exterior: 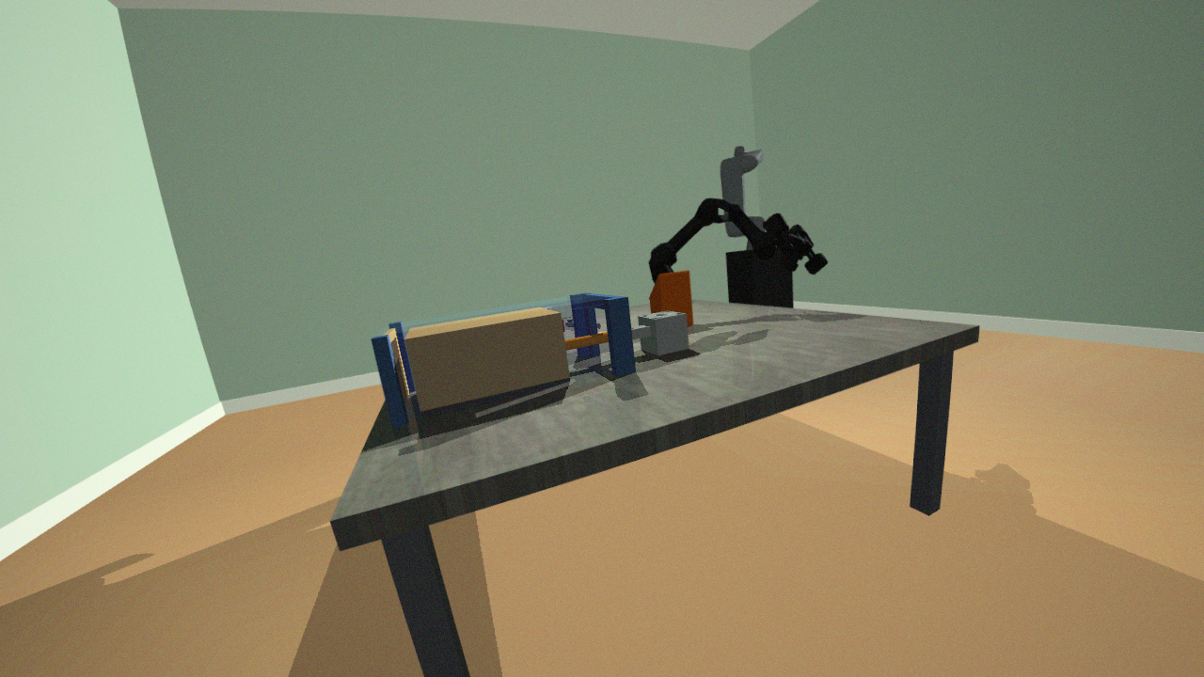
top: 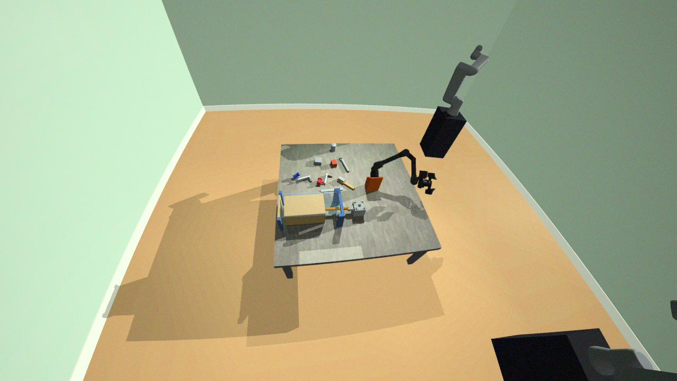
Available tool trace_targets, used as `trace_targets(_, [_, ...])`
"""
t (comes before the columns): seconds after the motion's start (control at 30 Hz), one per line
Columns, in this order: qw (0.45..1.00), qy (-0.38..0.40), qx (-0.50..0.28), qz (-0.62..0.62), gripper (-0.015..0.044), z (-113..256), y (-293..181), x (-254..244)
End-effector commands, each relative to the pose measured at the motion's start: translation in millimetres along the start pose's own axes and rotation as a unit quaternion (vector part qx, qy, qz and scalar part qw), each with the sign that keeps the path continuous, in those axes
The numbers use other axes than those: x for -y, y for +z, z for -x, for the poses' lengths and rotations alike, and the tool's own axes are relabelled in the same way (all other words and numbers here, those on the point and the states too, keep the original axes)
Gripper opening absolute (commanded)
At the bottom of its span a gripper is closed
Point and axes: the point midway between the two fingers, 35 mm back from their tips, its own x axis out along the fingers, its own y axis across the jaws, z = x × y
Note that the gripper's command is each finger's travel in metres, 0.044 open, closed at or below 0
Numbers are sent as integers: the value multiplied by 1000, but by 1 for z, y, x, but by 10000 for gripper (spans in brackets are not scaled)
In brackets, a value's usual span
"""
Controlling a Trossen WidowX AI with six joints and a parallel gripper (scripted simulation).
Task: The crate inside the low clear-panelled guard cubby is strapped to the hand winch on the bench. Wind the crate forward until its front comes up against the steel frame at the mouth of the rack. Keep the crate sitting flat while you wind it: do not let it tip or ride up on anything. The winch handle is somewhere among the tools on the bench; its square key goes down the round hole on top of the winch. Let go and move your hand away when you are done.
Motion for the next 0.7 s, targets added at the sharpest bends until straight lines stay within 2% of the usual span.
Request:
trace_targets(0.0, [1000, 1, -3, -3, 426, 1, -2, 0])
trace_targets(0.03, [1000, 4, -11, -12, 440, 6, -9, -2])
trace_targets(0.37, [967, 31, -162, -196, 440, 93, -114, -21])
trace_targets(0.67, [874, -1, -320, -365, 440, 193, -198, -32])
